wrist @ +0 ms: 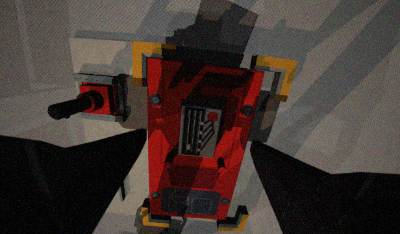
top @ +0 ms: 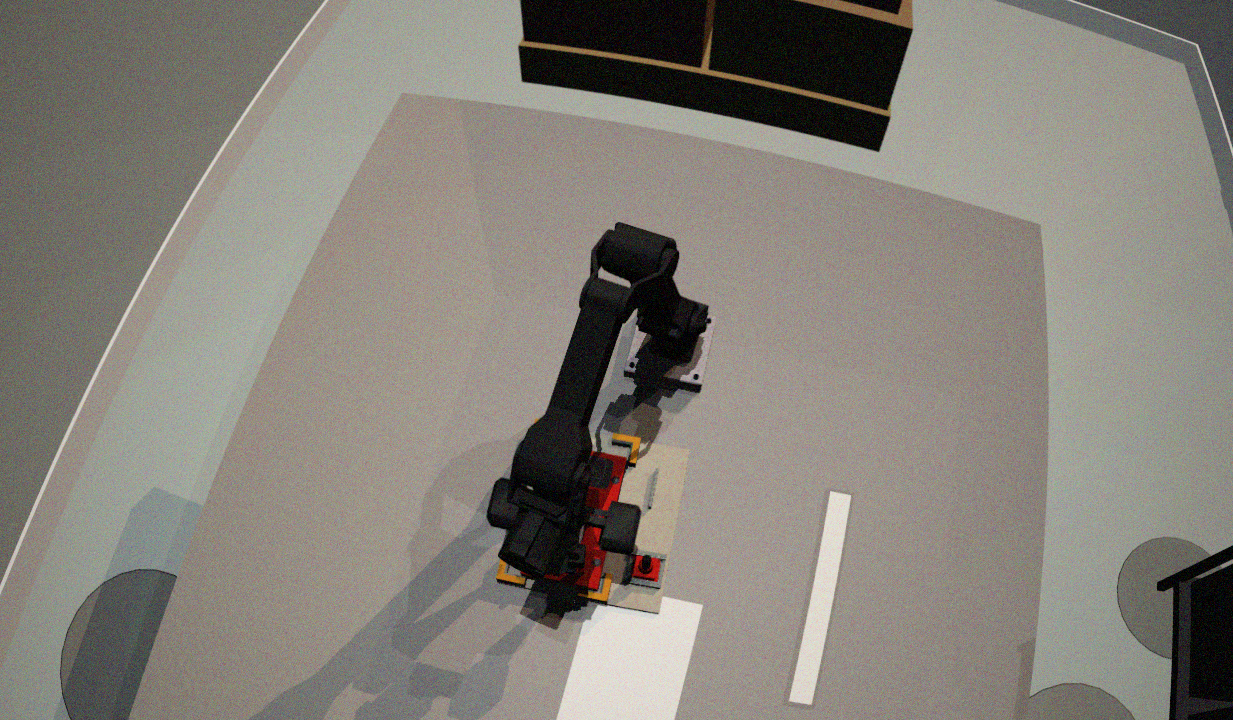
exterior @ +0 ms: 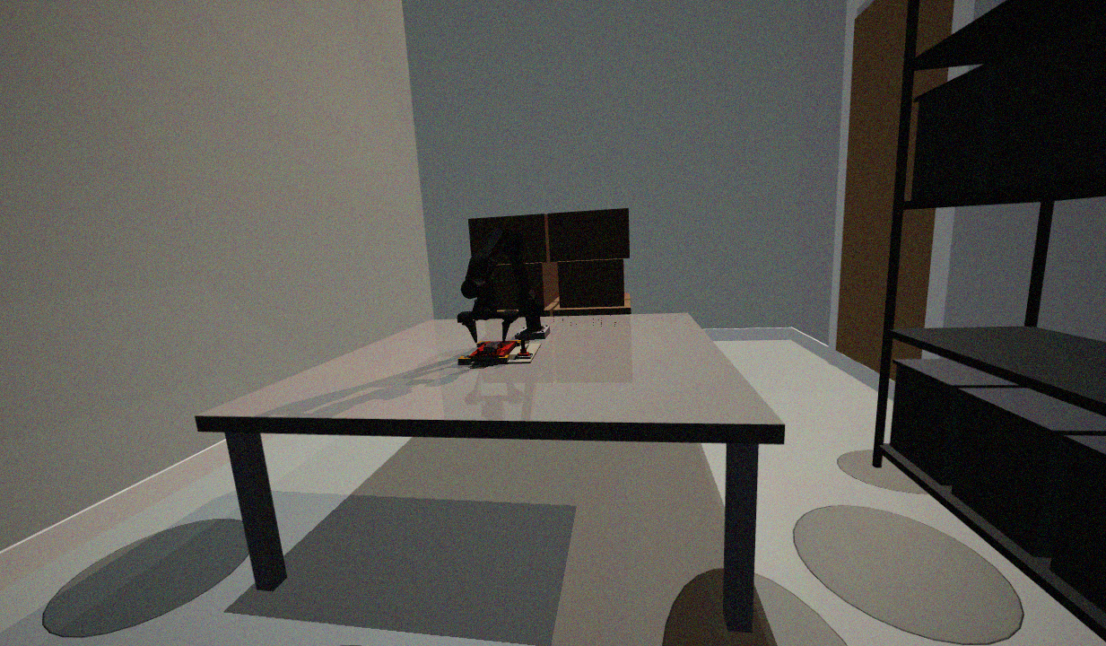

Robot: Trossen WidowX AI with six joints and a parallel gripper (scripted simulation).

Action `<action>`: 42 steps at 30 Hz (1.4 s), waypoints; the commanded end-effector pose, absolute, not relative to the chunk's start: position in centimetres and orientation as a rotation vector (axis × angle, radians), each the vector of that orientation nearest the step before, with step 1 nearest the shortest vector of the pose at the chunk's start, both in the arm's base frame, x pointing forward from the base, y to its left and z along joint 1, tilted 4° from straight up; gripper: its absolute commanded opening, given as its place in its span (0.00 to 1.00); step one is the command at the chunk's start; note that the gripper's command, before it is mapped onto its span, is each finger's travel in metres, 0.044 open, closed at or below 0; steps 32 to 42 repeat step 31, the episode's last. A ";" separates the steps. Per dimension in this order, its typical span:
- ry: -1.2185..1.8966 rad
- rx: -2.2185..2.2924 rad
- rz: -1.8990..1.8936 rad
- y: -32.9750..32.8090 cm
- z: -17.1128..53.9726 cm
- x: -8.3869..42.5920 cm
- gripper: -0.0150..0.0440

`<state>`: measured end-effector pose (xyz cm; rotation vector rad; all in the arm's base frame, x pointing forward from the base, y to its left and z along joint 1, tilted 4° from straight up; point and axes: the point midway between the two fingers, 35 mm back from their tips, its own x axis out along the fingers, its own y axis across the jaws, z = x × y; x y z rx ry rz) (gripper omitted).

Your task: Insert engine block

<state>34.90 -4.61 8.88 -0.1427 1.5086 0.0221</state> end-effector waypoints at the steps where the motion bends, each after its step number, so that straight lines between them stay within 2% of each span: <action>1: 1.501 -0.143 0.028 -4.5 9.2 34.9 0.96; 17: 1.501 -0.143 0.028 -4.5 9.2 34.9 0.25; 42: 1.501 -0.143 0.028 -4.5 9.2 34.9 0.25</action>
